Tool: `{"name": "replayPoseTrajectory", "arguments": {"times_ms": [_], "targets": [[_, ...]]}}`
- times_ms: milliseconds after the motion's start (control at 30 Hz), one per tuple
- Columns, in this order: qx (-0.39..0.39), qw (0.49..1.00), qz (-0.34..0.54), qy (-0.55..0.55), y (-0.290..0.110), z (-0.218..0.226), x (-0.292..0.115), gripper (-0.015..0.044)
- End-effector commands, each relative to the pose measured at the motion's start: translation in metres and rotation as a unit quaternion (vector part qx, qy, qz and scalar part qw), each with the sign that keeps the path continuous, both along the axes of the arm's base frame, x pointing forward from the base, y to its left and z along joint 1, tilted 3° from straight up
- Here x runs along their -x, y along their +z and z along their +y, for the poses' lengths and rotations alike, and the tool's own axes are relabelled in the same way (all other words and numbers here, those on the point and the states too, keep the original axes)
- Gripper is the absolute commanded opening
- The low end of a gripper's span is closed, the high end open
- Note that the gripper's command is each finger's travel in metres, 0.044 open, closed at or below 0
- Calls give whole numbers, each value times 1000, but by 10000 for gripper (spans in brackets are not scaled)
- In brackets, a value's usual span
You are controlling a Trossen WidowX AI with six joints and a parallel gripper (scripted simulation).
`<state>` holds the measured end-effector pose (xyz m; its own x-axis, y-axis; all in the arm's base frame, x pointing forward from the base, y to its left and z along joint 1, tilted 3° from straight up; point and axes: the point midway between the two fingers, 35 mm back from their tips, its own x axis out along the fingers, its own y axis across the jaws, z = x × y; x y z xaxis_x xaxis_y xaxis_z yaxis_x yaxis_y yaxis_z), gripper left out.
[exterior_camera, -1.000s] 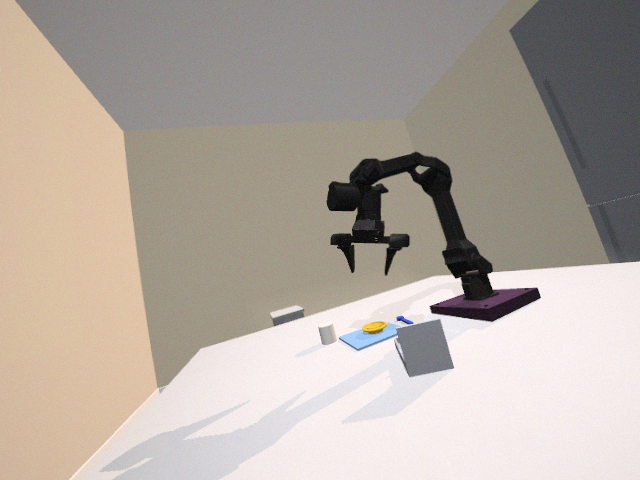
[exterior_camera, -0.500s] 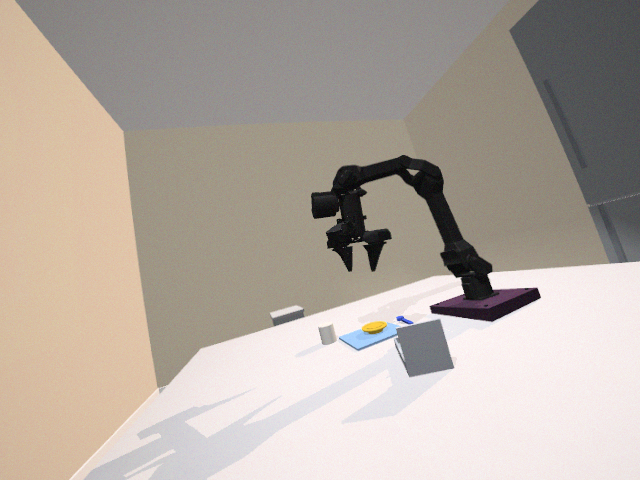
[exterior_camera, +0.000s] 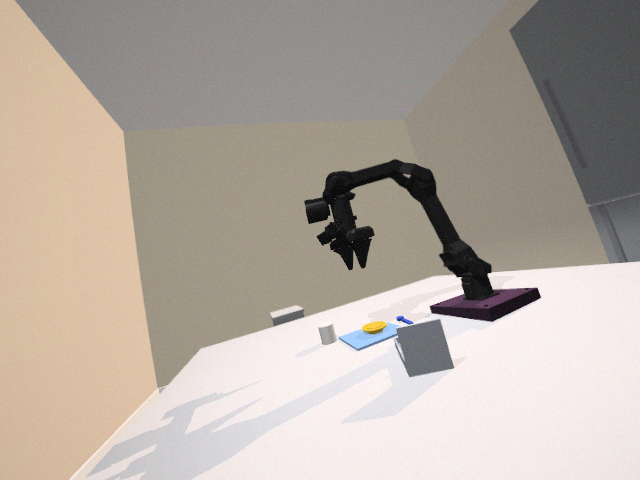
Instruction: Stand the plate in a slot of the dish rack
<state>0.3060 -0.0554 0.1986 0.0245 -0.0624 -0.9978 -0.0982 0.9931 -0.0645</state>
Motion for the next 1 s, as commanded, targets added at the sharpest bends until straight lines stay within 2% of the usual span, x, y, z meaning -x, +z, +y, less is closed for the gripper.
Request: {"name": "replayPoseTrajectory", "arguments": {"times_ms": [0, 367, 967], "targets": [[-6, 1000, 4, -9, -4, 0, -1, 400], [-5, 1000, 4, -9, -113, -9, 2, 400], [-5, 1000, 4, -9, -135, -11, 1, 400]]}}
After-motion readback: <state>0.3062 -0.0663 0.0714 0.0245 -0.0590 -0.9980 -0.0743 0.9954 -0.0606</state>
